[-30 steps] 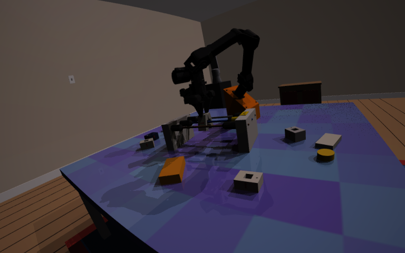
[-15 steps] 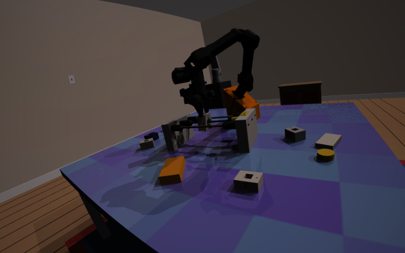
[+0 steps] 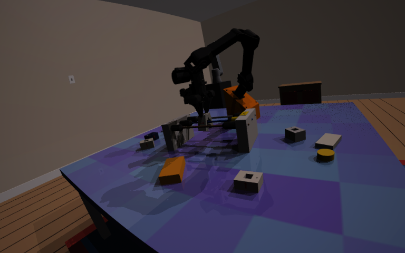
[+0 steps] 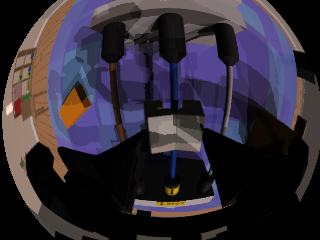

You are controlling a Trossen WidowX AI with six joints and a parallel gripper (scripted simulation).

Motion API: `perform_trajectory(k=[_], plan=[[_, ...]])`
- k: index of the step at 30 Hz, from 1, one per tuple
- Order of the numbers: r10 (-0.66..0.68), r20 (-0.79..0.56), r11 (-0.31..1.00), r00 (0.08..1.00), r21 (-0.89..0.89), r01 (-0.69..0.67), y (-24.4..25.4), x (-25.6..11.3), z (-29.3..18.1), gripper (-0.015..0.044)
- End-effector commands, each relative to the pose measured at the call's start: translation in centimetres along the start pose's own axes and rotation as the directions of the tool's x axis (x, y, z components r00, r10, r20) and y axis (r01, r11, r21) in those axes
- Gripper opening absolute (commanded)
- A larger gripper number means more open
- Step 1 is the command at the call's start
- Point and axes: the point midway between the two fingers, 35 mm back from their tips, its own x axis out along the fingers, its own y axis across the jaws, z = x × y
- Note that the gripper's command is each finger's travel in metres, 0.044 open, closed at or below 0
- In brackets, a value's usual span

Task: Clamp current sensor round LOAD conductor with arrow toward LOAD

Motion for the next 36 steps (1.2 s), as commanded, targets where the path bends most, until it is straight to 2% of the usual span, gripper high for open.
perform_trajectory(k=[1, 6, 14, 19, 36], plan=[[-0.001, 0.0, 1.0, 1.0, -0.002, 0.001, 0.0, 0.0, 0.0, 0.0315], [-0.001, 0.0, 1.0, 1.0, -0.002, 0.001, 0.0, 0.0, 0.0, 0.044], [0.0, 0.0, 1.0, 1.0, -0.002, 0.0, 0.0, 0.2, 0.0, 0.044], [0.018, -0.006, 1.0, 1.0, 0.003, -0.018, -0.1, 4.3, 0.0, 0.044], [0.018, -0.007, 1.0, 1.0, 0.003, -0.018, -0.1, 6.1, 0.0, 0.044]])
